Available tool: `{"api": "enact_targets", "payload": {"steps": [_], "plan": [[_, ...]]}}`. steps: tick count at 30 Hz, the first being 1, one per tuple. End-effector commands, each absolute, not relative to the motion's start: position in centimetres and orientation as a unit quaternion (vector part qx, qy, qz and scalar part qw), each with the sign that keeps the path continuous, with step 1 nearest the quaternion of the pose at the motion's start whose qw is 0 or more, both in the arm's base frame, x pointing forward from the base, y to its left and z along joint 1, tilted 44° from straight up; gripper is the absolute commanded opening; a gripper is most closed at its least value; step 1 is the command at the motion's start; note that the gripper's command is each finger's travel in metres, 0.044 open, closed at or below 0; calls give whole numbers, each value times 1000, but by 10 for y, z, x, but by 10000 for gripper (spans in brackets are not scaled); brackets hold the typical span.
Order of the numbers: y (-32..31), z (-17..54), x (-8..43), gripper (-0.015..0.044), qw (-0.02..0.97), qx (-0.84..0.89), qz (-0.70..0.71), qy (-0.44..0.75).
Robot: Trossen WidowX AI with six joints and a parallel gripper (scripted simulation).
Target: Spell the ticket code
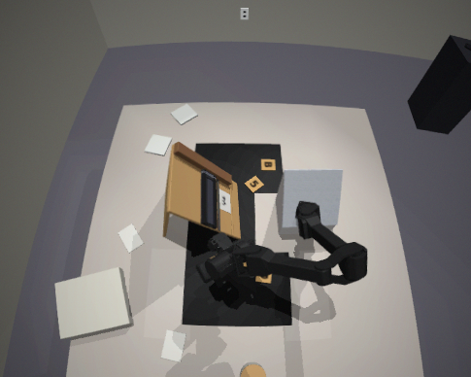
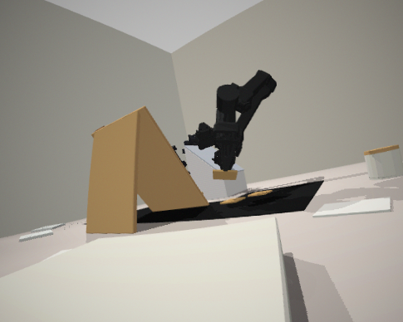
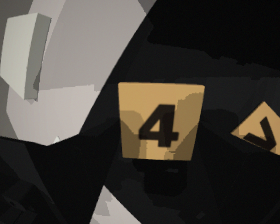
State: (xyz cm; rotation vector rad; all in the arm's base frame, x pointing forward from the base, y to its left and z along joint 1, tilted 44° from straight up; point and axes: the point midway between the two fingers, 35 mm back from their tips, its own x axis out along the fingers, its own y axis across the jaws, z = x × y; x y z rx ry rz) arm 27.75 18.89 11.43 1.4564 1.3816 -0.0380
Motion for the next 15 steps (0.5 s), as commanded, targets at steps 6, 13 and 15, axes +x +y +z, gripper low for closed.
{"api": "enact_targets", "payload": {"steps": [6,13,15], "plan": [[172,120,283,0,643,557,69,521],[160,126,285,0,717,503,123,467],[156,127,286,0,736,487,136,451]]}}
